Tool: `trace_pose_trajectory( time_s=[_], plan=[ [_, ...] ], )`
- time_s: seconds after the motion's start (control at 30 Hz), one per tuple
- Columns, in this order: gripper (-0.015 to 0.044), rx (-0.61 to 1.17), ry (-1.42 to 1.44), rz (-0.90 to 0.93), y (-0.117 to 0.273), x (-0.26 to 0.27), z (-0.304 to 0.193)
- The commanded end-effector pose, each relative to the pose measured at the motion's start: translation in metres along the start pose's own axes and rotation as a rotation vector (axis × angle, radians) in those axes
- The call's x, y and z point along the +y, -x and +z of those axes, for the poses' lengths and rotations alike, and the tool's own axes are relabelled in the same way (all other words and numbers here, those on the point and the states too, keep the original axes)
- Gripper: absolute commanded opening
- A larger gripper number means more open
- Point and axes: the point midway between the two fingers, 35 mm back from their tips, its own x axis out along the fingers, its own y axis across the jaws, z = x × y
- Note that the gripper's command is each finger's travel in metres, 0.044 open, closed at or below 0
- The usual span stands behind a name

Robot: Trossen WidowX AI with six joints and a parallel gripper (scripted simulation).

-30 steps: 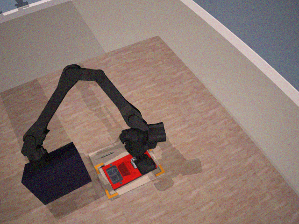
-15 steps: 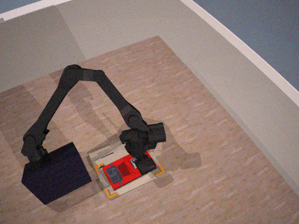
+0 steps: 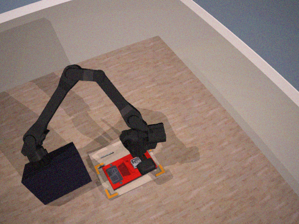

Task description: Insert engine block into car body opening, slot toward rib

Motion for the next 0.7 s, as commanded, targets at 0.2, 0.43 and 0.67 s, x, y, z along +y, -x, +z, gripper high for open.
trace_pose_trajectory(
  time_s=[0.2, 0.43, 0.67],
  plan=[
    [0.044, -0.001, -0.003, 0.002, 0.015, 0.002, 0.001],
    [0.0335, -0.001, -0.003, 0.002, 0.015, 0.002, 0.001],
    [0.0151, -0.001, -0.003, 0.002, 0.015, 0.002, 0.001]
  ],
)
